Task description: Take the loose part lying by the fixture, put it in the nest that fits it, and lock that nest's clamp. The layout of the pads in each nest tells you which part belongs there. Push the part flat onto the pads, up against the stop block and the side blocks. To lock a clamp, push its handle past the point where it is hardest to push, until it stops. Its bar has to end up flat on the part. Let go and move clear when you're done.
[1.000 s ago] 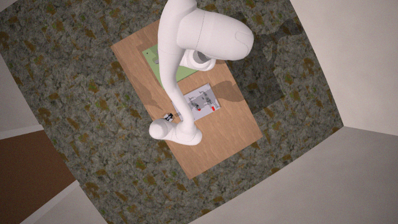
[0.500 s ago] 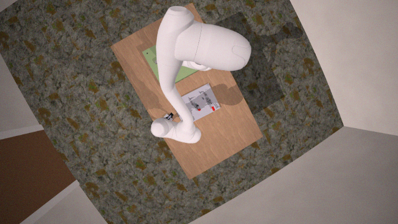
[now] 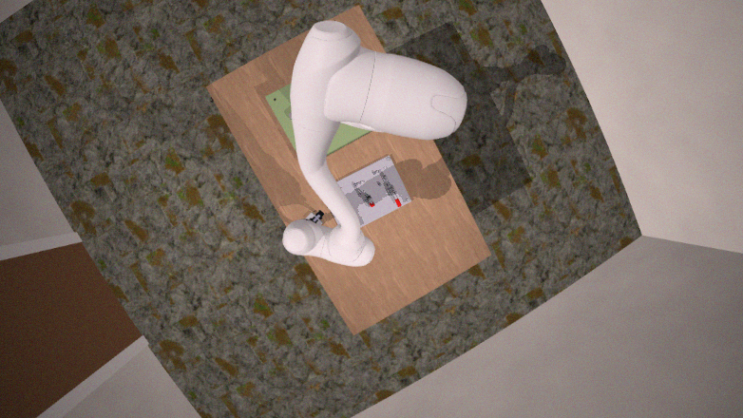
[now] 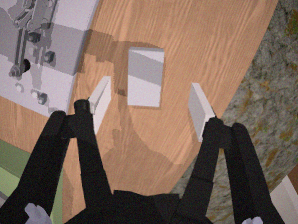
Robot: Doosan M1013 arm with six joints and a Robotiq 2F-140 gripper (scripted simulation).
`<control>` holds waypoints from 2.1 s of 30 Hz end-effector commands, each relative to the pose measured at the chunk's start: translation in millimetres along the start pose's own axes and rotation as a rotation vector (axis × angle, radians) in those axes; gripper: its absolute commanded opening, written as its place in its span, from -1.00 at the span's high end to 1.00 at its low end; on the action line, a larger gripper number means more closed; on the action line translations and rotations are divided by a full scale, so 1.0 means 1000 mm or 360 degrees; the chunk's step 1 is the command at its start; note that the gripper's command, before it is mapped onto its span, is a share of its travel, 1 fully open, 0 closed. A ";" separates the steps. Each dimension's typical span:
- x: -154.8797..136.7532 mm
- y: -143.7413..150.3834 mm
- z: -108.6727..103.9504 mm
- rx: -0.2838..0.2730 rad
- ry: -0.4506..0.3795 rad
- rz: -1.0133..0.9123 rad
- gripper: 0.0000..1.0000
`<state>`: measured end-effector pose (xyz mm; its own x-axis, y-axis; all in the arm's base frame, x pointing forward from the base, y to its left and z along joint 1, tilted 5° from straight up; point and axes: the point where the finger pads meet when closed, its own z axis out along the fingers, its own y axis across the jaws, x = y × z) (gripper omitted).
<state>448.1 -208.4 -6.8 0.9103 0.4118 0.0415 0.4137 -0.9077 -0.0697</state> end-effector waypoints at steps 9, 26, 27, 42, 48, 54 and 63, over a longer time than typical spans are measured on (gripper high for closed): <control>0.001 -0.003 0.003 0.0005 0.0000 -0.0009 -0.25; 0.001 -0.003 0.003 0.0005 0.0000 -0.0009 -0.25; 0.001 -0.003 0.003 0.0005 0.0000 -0.0009 -0.25; 0.003 -0.007 0.018 0.0005 0.0000 -0.0009 -0.25; 0.003 -0.008 0.026 0.0005 0.0000 -0.0009 -0.25; 0.004 -0.010 0.034 0.0005 0.0000 -0.0009 -0.25; 0.004 -0.011 0.036 0.0005 0.0000 -0.0009 -0.25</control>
<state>448.1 -198.2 -38.7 0.9090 0.4147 0.0420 0.4167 -0.9064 -0.0697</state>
